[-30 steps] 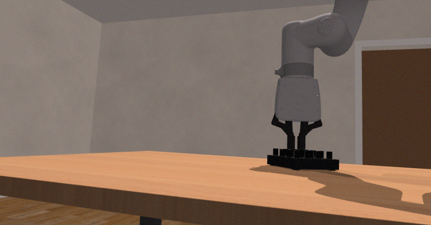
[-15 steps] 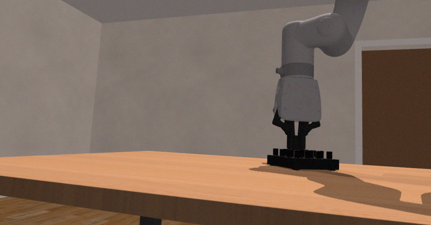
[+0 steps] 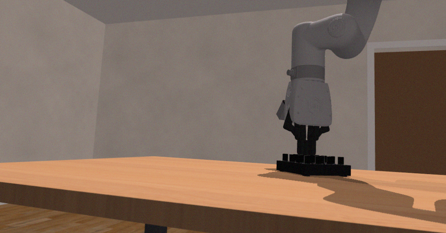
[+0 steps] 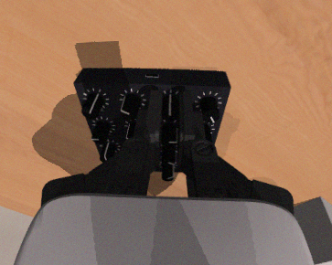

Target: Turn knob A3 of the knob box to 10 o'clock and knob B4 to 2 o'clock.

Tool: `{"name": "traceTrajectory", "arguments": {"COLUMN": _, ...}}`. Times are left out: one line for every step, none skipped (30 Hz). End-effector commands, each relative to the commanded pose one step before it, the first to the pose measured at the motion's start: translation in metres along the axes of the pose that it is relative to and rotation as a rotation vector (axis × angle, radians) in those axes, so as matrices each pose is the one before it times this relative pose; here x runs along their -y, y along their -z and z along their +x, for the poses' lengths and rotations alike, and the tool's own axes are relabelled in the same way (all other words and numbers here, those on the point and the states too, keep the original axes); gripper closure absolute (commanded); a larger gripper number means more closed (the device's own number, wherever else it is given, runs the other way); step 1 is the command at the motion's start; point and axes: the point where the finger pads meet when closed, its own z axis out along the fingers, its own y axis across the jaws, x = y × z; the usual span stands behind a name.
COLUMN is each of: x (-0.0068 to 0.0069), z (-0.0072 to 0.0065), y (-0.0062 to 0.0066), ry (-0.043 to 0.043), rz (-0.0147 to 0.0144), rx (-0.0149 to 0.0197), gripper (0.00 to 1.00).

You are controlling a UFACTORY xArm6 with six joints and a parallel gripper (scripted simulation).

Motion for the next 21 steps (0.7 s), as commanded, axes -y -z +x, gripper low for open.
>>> {"name": "traceTrajectory", "arguments": {"x": 0.00103, "z": 0.00127, "y": 0.00136, "ry": 0.02358, "rz": 0.00344, "rx": -0.00238, "gripper": 0.92}}
{"name": "traceTrajectory", "arguments": {"x": 0.0, "z": 0.0, "y": 0.0, "ry": 0.00406, "rz": 0.0, "rx": 0.0, "gripper": 0.92}}
{"name": "traceTrajectory", "arguments": {"x": 0.0, "z": 0.0, "y": 0.0, "ry": 0.0035, "rz": 0.0, "rx": 0.0, "gripper": 0.92}}
{"name": "traceTrajectory", "arguments": {"x": 0.0, "z": 0.0, "y": 0.0, "ry": 0.00298, "rz": 0.0, "rx": 0.0, "gripper": 0.92}}
{"name": "traceTrajectory", "arguments": {"x": 0.0, "z": 0.0, "y": 0.0, "ry": 0.00249, "rz": 0.0, "rx": 0.0, "gripper": 0.92}}
{"name": "traceTrajectory", "arguments": {"x": 0.0, "z": 0.0, "y": 0.0, "ry": 0.00203, "rz": 0.0, "rx": 0.0, "gripper": 0.92}}
{"name": "traceTrajectory", "arguments": {"x": 0.0, "z": 0.0, "y": 0.0, "ry": 0.0, "rz": 0.0, "rx": 0.0, "gripper": 0.92}}
{"name": "traceTrajectory", "arguments": {"x": 0.0, "z": 0.0, "y": 0.0, "ry": 0.0, "rz": 0.0, "rx": 0.0, "gripper": 0.92}}
{"name": "traceTrajectory", "arguments": {"x": 0.0, "z": 0.0, "y": 0.0, "ry": 0.00161, "rz": 0.0, "rx": 0.0, "gripper": 0.92}}
{"name": "traceTrajectory", "arguments": {"x": 0.0, "z": 0.0, "y": 0.0, "ry": 0.00123, "rz": 0.0, "rx": 0.0, "gripper": 0.92}}
{"name": "traceTrajectory", "arguments": {"x": 0.0, "z": 0.0, "y": 0.0, "ry": 0.0009, "rz": 0.0, "rx": 0.0, "gripper": 0.92}}
{"name": "traceTrajectory", "arguments": {"x": 0.0, "z": 0.0, "y": 0.0, "ry": 0.00061, "rz": 0.0, "rx": 0.0, "gripper": 0.92}}
{"name": "traceTrajectory", "arguments": {"x": 0.0, "z": 0.0, "y": 0.0, "ry": 0.00038, "rz": 0.0, "rx": 0.0, "gripper": 0.92}}
{"name": "traceTrajectory", "arguments": {"x": 0.0, "z": 0.0, "y": 0.0, "ry": 0.0002, "rz": 0.0, "rx": 0.0, "gripper": 0.92}}
{"name": "traceTrajectory", "arguments": {"x": 0.0, "z": 0.0, "y": 0.0, "ry": 0.00007, "rz": 0.0, "rx": 0.0, "gripper": 0.92}}
{"name": "traceTrajectory", "arguments": {"x": 0.0, "z": 0.0, "y": 0.0, "ry": 0.00001, "rz": 0.0, "rx": 0.0, "gripper": 0.92}}
{"name": "traceTrajectory", "arguments": {"x": 0.0, "z": 0.0, "y": 0.0, "ry": 0.0, "rz": 0.0, "rx": 0.0, "gripper": 0.92}}
{"name": "traceTrajectory", "arguments": {"x": 0.0, "z": 0.0, "y": 0.0, "ry": 0.0, "rz": 0.0, "rx": 0.0, "gripper": 0.92}}
{"name": "traceTrajectory", "arguments": {"x": 0.0, "z": 0.0, "y": 0.0, "ry": 0.0, "rz": 0.0, "rx": 0.0, "gripper": 0.92}}
{"name": "traceTrajectory", "arguments": {"x": 0.0, "z": 0.0, "y": 0.0, "ry": 0.0, "rz": 0.0, "rx": 0.0, "gripper": 0.92}}
{"name": "traceTrajectory", "arguments": {"x": 0.0, "z": 0.0, "y": 0.0, "ry": 0.0, "rz": 0.0, "rx": 0.0, "gripper": 0.92}}
